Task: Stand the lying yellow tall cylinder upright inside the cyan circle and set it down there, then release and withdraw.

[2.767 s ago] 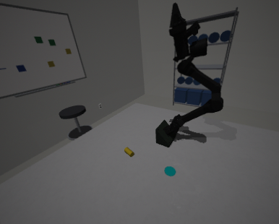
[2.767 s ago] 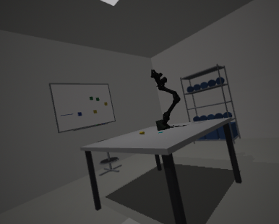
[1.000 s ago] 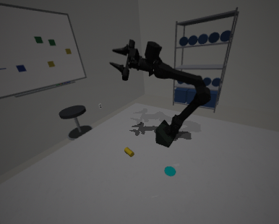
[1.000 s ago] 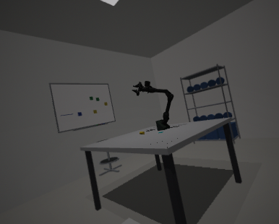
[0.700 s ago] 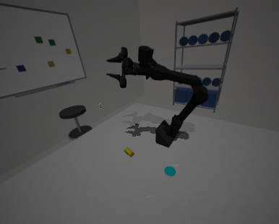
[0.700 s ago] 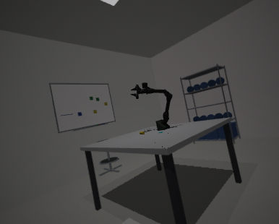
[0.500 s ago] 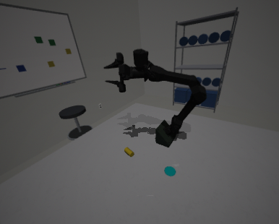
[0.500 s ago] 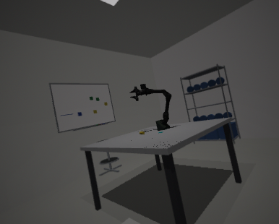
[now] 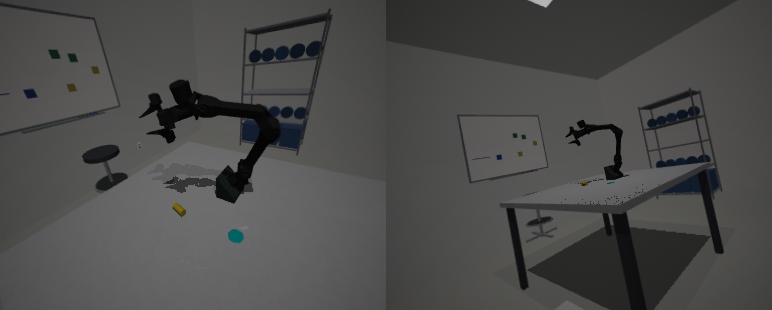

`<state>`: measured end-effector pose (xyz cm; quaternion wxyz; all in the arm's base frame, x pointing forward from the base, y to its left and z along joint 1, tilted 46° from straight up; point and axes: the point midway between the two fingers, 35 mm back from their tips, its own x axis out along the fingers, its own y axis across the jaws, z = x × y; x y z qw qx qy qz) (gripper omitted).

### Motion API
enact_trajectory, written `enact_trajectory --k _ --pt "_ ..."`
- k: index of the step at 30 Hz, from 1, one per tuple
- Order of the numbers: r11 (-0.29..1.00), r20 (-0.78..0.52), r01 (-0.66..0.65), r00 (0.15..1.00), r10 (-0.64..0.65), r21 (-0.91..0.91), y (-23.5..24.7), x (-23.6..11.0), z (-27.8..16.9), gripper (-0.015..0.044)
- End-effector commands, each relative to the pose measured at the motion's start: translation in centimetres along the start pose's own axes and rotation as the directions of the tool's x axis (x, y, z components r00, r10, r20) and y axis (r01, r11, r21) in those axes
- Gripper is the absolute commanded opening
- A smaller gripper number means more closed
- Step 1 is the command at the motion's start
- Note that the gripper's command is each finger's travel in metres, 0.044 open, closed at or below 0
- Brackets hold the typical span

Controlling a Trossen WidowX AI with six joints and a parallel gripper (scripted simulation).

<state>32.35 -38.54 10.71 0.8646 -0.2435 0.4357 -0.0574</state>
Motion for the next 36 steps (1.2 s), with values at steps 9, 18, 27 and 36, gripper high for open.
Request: enact_trajectory --k 9,18,27,36 --pt "0.966 -0.028 -0.212 0.977 0.210 -0.147 5.2 2.4 -0.1 0.0309" --pt "0.894 -0.054 -0.369 0.928 0.368 -0.255 9.5 3.5 -0.1 0.0309" --pt "0.787 -0.079 -0.507 0.854 0.515 -0.353 13.6 4.0 -0.2 0.0309" --pt "0.652 -0.103 -0.617 0.756 0.646 -0.441 17.5 3.9 -0.3 0.0309"
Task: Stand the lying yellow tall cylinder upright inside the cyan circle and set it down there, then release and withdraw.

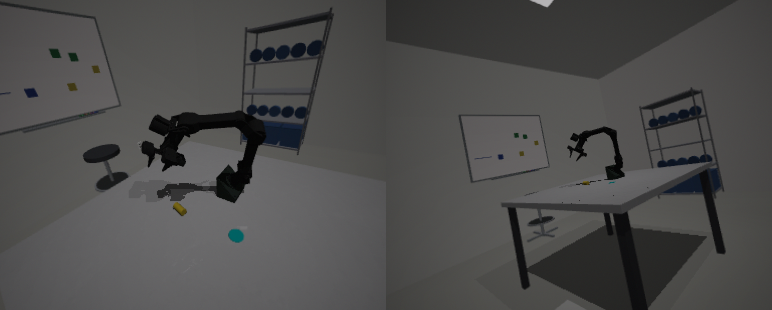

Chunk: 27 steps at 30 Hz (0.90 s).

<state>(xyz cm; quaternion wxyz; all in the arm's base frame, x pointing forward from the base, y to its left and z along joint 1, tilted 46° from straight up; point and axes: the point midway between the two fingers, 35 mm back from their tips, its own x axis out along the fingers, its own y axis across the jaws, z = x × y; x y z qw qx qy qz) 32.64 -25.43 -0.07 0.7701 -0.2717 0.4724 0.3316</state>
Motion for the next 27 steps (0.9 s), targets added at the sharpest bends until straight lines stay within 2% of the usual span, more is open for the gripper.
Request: enact_trajectory --k 1,14,27 --pt "0.997 0.021 -0.057 0.998 0.058 -0.043 1.0 0.9 0.6 0.0309" --pt "0.944 0.087 -0.258 0.956 0.281 -0.207 5.1 3.3 2.7 0.0309" --pt "0.837 0.147 -0.407 0.863 0.484 -0.366 9.2 4.6 4.9 0.0309"
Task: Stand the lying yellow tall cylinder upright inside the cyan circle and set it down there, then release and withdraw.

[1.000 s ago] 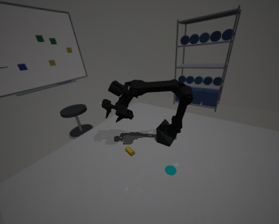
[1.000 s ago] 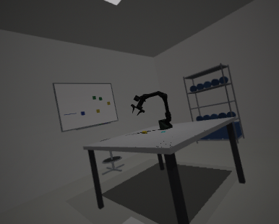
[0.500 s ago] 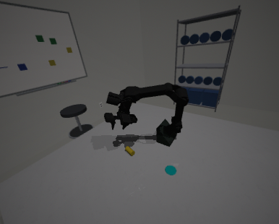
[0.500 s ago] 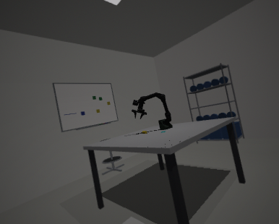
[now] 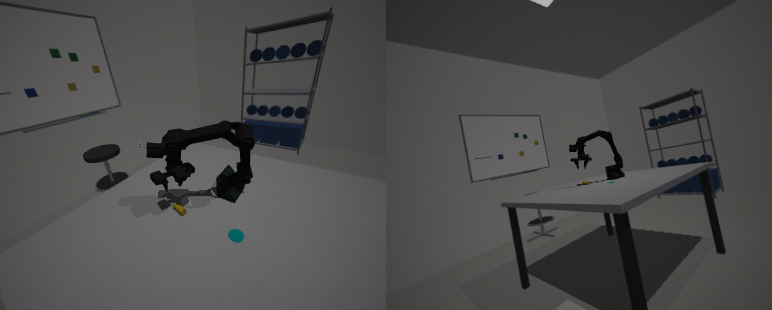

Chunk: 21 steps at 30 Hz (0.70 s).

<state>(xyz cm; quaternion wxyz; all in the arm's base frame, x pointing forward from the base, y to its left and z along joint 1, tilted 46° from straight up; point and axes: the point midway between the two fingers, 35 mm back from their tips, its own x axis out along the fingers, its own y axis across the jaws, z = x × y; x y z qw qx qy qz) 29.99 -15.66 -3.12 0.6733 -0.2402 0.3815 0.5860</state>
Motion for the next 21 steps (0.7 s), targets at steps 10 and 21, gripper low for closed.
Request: enact_trajectory --k 10,21 --pt "0.988 0.093 -0.115 0.988 0.125 -0.099 1.5 2.1 1.9 0.0309" --pt "0.988 0.098 -0.115 0.987 0.125 -0.100 2.9 12.8 3.0 0.0309"
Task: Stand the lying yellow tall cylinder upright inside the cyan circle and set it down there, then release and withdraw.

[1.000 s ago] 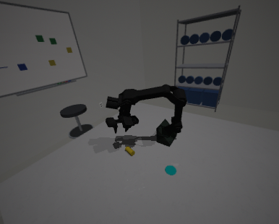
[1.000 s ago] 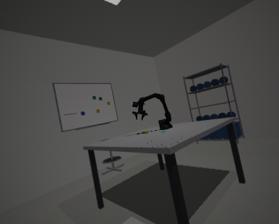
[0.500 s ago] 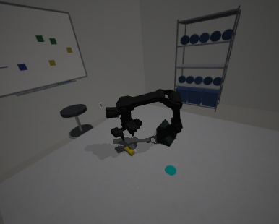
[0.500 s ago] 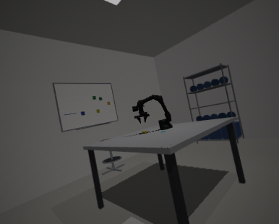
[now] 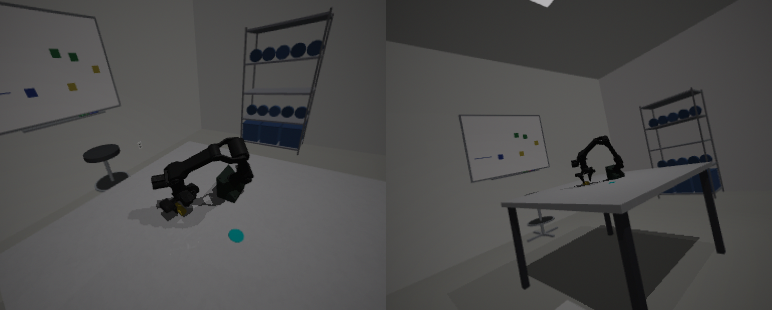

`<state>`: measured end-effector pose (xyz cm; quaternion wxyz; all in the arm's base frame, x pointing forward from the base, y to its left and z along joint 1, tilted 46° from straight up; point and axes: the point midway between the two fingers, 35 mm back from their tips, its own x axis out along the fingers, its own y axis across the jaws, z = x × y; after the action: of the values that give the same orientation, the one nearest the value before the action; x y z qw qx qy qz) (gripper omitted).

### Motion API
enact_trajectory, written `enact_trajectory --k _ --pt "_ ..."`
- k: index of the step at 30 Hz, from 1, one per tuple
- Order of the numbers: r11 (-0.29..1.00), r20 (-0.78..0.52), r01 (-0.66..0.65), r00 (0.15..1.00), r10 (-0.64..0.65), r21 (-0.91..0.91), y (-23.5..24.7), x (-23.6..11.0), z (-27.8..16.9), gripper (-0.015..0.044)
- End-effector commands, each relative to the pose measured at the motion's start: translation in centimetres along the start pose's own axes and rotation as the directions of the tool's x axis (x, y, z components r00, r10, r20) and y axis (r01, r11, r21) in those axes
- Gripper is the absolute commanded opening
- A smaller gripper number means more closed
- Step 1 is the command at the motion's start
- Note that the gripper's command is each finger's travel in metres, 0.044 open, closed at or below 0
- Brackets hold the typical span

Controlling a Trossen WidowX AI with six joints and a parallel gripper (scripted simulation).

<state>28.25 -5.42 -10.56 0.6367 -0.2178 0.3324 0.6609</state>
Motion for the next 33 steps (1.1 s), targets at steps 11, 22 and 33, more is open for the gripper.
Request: enact_trajectory --k 11,22,33 --pt "1.000 0.003 0.018 1.000 -0.018 0.007 0.0 0.7 -0.1 0.0105" --pt "1.000 0.000 0.018 1.000 -0.018 0.007 -0.3 -1.3 -0.3 0.0105" --pt "1.000 -0.003 0.019 1.000 -0.019 0.008 -0.4 -4.8 -0.4 0.0105"
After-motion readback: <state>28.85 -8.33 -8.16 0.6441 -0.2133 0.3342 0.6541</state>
